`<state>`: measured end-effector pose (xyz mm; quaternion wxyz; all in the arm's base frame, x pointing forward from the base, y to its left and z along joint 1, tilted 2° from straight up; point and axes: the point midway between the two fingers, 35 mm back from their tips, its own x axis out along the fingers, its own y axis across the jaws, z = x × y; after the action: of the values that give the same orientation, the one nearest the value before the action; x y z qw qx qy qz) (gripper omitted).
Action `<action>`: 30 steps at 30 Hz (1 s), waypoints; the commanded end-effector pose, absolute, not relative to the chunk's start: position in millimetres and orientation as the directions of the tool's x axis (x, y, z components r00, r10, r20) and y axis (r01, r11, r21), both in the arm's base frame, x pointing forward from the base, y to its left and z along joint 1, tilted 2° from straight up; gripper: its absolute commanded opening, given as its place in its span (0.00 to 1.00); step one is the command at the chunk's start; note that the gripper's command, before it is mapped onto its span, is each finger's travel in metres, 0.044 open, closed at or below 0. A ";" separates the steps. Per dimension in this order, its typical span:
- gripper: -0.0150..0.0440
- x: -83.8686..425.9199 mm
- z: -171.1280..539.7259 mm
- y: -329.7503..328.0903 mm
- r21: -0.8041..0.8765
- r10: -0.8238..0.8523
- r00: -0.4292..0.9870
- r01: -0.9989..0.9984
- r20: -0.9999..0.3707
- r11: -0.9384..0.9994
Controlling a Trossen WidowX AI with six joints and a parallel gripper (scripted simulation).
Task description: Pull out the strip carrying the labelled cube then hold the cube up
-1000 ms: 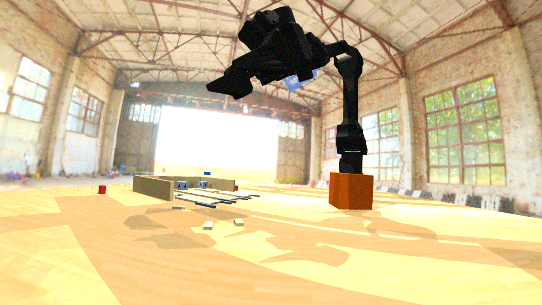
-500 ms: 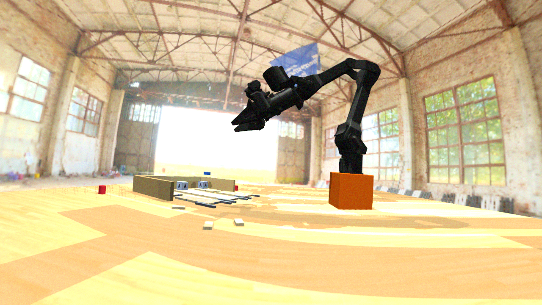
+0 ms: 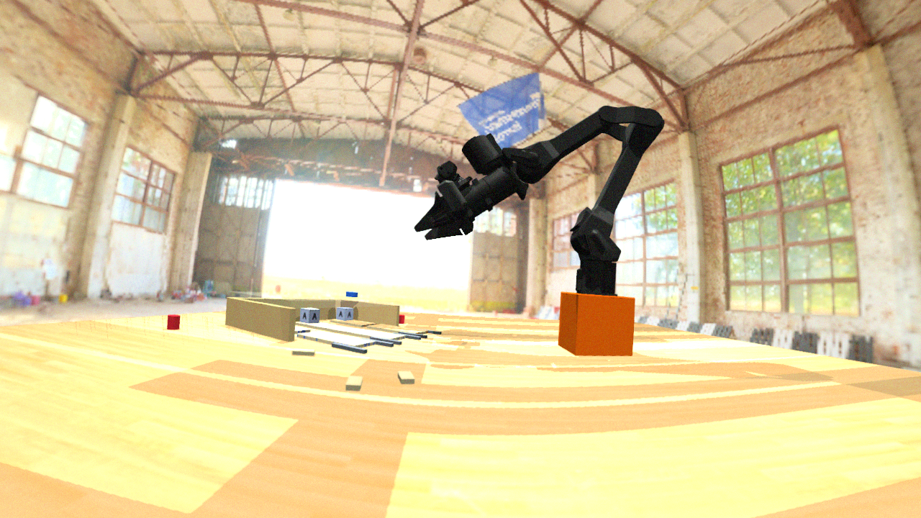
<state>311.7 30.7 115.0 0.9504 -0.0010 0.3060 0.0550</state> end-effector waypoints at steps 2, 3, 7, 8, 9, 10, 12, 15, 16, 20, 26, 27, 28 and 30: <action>0.93 311.0 114.5 29.8 0.030 0.104 0.806 -0.107 -0.583 0.994; 0.93 311.0 114.5 29.8 0.030 0.104 0.806 -0.107 -0.583 0.994; 0.93 311.0 114.5 29.8 0.030 0.104 0.806 -0.107 -0.583 0.994; 0.89 311.9 114.1 30.0 0.032 0.104 0.801 -0.106 -0.589 0.994; 0.84 314.6 112.8 30.6 0.037 0.104 0.788 -0.102 -0.607 0.994; 0.80 319.1 110.5 31.5 0.045 0.103 0.765 -0.097 -0.636 0.994; 0.71 329.7 104.0 33.9 0.062 0.101 0.705 -0.081 -0.702 0.995; 0.58 344.5 92.2 37.7 0.081 0.096 0.603 -0.052 -0.792 0.995; 0.53 349.1 87.8 38.9 0.085 0.093 0.567 -0.041 -0.818 0.996; 0.35 366.4 69.4 44.2 0.091 0.082 0.420 0.003 -0.904 0.996; 0.25 386.1 35.9 52.1 0.070 0.056 0.182 0.072 -0.982 0.995; 0.25 388.4 29.7 53.4 0.063 0.051 0.141 0.083 -0.989 0.995; 0.25 388.2 22.7 55.7 0.055 0.046 0.098 0.094 -0.994 0.994; 0.25 387.1 11.0 59.6 0.038 0.036 0.023 0.112 -0.999 0.993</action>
<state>387.4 53.4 31.7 0.7573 0.0527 0.6508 -0.0083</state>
